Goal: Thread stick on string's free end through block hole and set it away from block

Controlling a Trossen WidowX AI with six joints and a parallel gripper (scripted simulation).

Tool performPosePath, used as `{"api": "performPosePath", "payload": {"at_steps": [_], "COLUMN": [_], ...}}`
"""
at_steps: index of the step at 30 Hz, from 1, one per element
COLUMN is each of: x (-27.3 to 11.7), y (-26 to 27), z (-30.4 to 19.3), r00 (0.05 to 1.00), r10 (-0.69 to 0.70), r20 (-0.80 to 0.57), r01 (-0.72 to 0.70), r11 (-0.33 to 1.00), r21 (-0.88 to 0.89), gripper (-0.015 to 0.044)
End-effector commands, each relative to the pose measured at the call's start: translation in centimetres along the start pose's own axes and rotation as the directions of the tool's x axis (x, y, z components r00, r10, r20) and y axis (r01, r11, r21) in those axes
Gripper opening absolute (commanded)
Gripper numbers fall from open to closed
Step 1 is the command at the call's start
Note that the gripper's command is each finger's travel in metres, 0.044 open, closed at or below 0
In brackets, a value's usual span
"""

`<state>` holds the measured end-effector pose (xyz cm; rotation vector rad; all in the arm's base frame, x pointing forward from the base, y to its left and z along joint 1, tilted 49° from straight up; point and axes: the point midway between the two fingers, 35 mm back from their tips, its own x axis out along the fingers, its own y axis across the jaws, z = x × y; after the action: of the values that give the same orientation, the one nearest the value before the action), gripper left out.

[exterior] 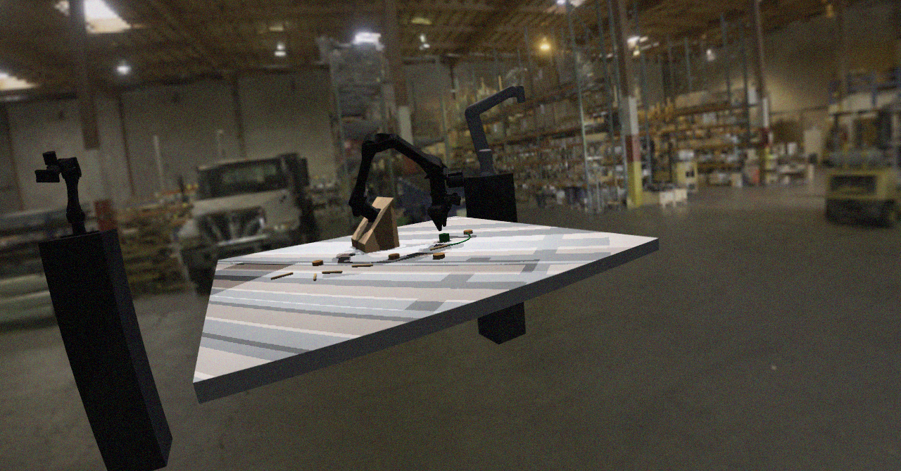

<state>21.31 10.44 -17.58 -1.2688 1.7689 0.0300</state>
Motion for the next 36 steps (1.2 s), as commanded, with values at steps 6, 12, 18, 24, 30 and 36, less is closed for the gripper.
{"api": "performPosePath", "payload": {"at_steps": [6,12,18,24,30,36], "x": [-0.4,-0.4,-0.3,-0.3,-0.3,-0.3], "y": [-3.6,-4.6,-5.5,-6.4,-6.9,-6.9], "z": [1.4,1.6,1.7,1.8,1.9,1.9], "r00": [1.0,1.0,1.0,1.0,1.0,1.0], "r10": [-0.016,-0.018,-0.019,-0.022,-0.023,-0.023], "r20": [0.011,0.009,0.007,0.004,0.003,0.003], "r01": [-0.005,-0.008,-0.012,-0.015,-0.019,-0.019], "r11": [0.379,0.067,-0.249,-0.54,-0.738,-0.738], "r21": [0.926,0.998,0.968,0.841,0.674,0.674], "gripper": [0.044,0.044,0.044,0.044,0.044,0.044]}}
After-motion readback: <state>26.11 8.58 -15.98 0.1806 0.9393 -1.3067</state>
